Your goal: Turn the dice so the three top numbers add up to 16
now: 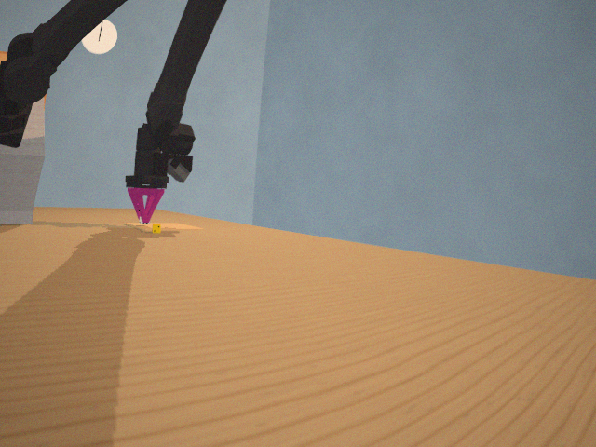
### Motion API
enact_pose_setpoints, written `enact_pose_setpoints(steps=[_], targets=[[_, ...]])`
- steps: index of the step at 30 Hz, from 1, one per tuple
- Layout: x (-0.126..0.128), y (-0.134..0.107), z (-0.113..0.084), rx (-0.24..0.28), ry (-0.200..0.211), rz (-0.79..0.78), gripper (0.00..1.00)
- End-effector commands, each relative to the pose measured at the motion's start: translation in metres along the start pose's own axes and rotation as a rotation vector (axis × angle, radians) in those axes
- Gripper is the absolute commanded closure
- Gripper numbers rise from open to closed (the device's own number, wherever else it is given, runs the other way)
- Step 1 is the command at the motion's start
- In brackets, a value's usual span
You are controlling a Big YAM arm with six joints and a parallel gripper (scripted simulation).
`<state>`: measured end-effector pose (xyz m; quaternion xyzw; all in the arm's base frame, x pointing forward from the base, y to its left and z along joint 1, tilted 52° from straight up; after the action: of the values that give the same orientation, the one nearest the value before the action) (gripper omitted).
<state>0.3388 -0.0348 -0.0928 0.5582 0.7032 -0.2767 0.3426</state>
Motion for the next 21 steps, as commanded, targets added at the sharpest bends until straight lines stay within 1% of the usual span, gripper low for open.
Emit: enact_pose_setpoints(steps=[1, 11, 21], targets=[[-0.0002, -0.0004, 0.0024, 0.002, -0.002, -0.002, 0.89], [-0.0023, 0.0009, 0.0024, 0.002, -0.003, 0.005, 0.89], [-0.0067, 0.0073, -0.002, -0.011, -0.003, 0.021, 0.89]])
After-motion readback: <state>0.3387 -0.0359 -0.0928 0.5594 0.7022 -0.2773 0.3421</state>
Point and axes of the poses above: the point where the finger pads meet when closed, its own z axis out along the fingers, its own x axis across the jaws, y = z × x, the point moved 4 cm from there along -z, back along the fingers, and after that the axes turned 1 degree about z, right-handed, at the moved point
